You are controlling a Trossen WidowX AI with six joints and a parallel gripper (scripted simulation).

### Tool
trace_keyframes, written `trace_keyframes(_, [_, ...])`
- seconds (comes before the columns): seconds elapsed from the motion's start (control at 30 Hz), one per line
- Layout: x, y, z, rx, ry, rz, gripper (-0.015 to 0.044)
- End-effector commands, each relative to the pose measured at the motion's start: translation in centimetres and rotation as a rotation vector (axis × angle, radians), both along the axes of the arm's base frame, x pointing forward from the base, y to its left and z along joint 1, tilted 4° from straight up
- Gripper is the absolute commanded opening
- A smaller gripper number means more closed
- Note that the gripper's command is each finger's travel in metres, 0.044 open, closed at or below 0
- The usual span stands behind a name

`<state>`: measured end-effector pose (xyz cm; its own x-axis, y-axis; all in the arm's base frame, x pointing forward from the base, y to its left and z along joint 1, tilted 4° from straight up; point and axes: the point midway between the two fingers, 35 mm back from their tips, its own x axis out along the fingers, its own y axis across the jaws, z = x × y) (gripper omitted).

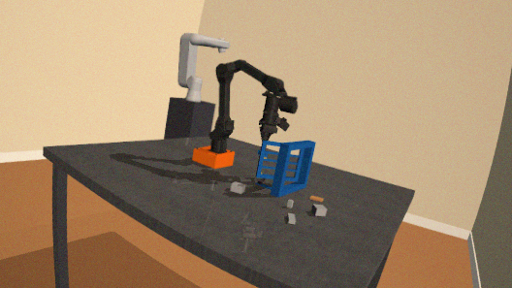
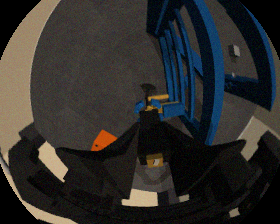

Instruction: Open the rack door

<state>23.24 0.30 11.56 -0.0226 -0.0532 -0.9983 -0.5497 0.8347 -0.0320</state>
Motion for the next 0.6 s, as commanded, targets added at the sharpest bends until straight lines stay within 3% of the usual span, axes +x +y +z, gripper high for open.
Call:
trace_keyframes(0.0, [-0.3, 0.8, 0.0, 0.001, -0.012, -0.073, 0.0009])
trace_keyframes(0.57, [-1.2, 4.0, -0.2, -0.001, -0.021, -0.283, 0.0009])
